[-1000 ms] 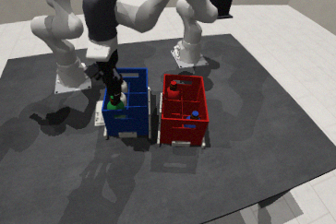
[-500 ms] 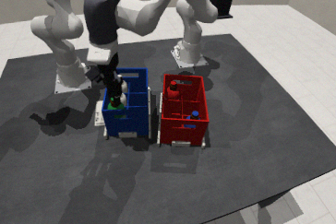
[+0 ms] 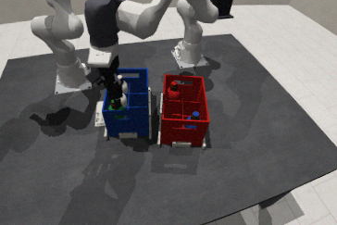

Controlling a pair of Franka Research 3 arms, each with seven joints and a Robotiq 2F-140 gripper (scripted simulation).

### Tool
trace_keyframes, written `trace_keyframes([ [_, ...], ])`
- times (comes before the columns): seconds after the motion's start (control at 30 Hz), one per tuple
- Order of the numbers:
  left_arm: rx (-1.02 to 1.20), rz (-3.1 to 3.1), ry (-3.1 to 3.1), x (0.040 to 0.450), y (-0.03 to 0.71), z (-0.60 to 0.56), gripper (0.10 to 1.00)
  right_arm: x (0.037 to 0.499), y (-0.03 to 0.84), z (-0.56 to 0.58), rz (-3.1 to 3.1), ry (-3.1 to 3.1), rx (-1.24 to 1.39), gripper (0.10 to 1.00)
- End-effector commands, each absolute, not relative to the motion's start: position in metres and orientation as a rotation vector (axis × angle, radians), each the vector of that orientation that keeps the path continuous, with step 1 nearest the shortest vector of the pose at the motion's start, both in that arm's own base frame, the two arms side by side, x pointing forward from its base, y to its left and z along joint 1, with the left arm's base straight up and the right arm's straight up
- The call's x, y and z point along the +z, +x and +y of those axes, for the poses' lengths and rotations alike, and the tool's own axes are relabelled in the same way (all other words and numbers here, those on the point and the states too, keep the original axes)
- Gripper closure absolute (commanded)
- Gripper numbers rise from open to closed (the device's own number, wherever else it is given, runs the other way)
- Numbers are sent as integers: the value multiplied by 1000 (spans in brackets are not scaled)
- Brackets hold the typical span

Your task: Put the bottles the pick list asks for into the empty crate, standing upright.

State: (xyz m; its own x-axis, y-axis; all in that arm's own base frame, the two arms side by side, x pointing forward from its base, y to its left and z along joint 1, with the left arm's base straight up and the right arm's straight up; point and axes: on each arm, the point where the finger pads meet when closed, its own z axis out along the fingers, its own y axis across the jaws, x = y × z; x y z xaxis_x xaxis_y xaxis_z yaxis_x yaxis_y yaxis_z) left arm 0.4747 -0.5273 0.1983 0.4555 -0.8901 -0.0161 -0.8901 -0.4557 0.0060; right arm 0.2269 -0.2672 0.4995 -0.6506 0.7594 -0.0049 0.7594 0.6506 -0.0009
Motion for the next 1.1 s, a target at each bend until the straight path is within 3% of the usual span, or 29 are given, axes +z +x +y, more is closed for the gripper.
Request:
trace_keyframes([
  [0.0,0,1634,-2683,202,479,-529,999,499,226,-266,2851,1318,-2,98],
  [1.07,0,1634,-2683,188,479,-529,999,499,226,-266,2851,1318,-2,98],
])
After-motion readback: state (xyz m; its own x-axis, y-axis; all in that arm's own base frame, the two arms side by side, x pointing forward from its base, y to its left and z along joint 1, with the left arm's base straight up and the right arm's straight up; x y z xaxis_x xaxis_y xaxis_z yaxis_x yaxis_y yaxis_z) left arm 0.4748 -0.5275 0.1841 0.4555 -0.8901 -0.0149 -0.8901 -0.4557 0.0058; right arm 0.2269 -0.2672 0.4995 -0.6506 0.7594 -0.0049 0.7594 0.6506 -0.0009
